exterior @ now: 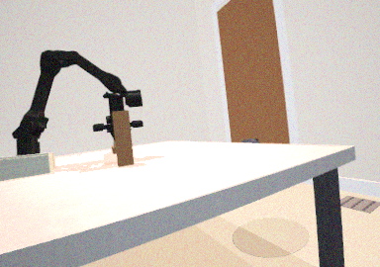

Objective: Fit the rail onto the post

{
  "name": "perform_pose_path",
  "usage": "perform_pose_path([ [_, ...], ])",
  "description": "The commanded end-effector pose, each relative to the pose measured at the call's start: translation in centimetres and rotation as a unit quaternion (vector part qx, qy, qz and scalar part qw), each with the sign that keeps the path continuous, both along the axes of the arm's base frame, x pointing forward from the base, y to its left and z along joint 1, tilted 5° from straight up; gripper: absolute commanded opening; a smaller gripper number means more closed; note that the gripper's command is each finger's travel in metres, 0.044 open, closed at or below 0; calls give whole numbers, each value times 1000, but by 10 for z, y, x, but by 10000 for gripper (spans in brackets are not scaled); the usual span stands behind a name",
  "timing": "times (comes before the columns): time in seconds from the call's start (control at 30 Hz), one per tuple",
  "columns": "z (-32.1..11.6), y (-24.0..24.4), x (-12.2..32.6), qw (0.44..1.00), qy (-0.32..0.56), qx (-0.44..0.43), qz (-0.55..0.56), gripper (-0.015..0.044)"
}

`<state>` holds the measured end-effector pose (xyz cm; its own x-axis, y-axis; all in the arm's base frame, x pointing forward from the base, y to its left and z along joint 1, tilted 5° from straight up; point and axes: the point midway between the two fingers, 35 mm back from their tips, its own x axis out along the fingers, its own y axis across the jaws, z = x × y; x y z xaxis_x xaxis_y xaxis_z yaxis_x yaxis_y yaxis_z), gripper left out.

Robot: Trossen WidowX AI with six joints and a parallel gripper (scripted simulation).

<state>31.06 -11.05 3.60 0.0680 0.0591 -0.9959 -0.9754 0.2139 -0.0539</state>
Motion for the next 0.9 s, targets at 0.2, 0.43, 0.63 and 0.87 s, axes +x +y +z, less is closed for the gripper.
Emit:
perform_pose_path([
  [0.2,-1,0,0,1000,0,2,0,0],
  [0.43,0,-2,-1,1000,0,1,0,0],
  [0.63,0,-4,-1,1000,0,1,0,0],
  [0.87,1,-6,-1,1000,0,1,0,0],
])
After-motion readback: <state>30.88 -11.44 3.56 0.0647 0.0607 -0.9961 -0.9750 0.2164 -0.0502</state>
